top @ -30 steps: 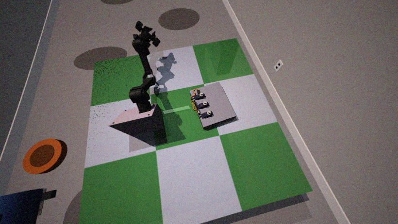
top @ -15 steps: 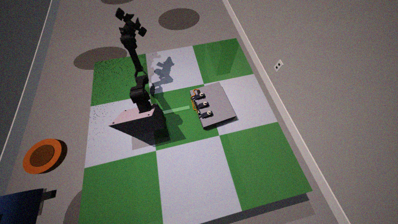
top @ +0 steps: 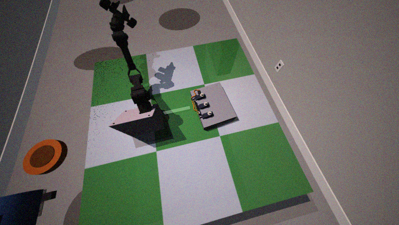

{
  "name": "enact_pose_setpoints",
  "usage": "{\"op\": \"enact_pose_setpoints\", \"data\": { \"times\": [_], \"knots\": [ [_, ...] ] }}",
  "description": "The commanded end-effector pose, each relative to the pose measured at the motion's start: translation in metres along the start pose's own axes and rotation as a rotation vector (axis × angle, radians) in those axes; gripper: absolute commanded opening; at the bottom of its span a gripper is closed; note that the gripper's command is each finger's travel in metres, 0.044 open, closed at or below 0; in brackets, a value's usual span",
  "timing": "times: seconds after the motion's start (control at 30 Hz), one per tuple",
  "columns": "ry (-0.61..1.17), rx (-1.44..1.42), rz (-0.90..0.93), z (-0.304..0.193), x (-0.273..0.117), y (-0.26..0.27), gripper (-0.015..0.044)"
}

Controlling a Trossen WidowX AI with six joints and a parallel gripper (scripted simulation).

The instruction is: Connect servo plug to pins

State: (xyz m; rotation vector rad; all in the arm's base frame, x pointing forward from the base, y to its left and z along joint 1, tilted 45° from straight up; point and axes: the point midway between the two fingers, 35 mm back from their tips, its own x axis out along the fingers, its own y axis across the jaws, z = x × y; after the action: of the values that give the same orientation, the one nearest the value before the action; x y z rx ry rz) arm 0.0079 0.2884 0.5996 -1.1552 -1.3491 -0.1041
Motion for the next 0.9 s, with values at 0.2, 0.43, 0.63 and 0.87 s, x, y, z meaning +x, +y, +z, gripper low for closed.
{"op": "enact_pose_setpoints", "data": {
  "times": [0.2,0.43,0.63,0.87],
  "knots": [
    [0.06,0.066,-0.114,-0.034,-0.018,-0.047,0.0115],
    [0.102,0.141,-0.188,-0.059,-0.032,-0.074,0.0115],
    [0.146,0.215,-0.263,-0.087,-0.05,-0.099,0.0115],
    [0.208,0.308,-0.34,-0.124,-0.071,-0.119,0.0115]
  ]
}}
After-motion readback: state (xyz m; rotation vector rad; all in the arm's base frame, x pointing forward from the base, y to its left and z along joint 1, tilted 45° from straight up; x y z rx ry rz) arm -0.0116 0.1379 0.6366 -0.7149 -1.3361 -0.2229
